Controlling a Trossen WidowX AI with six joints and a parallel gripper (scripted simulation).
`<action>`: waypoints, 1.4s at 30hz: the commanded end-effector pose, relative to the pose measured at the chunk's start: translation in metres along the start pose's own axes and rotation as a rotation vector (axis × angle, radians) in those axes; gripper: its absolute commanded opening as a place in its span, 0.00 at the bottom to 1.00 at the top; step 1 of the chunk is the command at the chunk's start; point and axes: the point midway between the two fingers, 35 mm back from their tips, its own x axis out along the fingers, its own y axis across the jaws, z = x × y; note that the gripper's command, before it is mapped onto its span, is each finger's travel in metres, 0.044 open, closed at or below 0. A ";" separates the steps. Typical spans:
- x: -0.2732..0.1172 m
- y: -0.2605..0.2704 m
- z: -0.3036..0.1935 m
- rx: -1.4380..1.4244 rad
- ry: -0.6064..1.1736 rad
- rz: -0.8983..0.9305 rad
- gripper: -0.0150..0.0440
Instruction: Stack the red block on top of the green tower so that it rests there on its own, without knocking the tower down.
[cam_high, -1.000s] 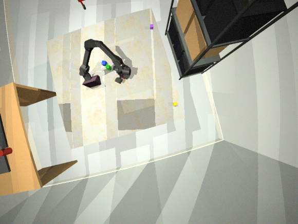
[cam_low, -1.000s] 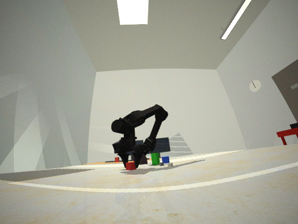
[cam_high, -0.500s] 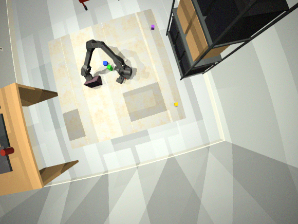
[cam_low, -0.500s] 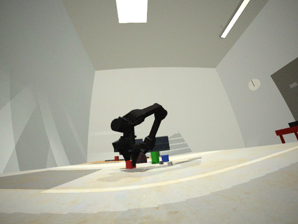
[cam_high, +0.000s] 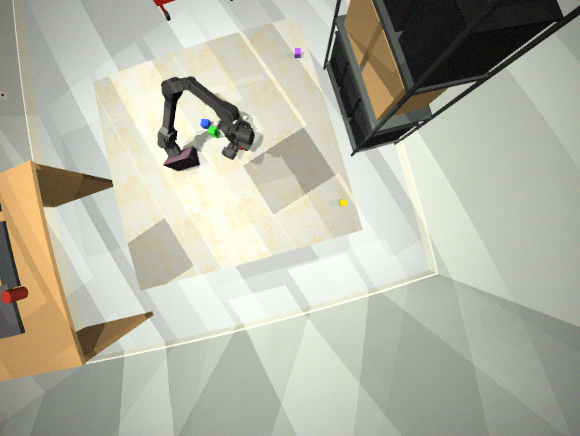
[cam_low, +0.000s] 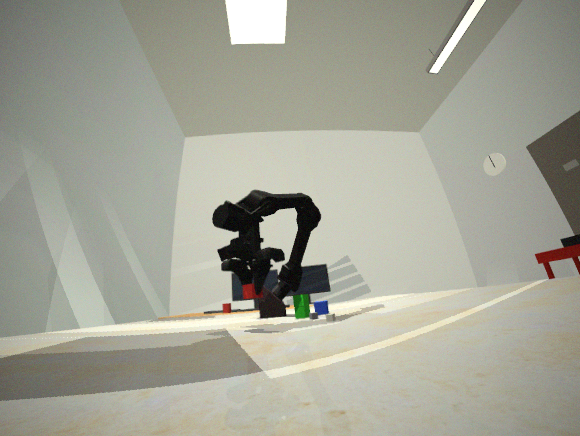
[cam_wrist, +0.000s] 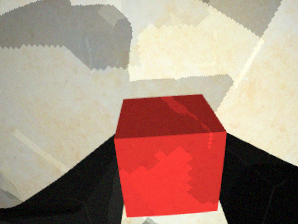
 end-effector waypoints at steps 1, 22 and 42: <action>-0.021 0.000 0.000 -0.007 -0.003 -0.005 0.25; -0.054 0.007 -0.024 -0.006 -0.002 -0.006 0.25; -0.059 0.016 -0.114 -0.002 0.003 -0.005 0.25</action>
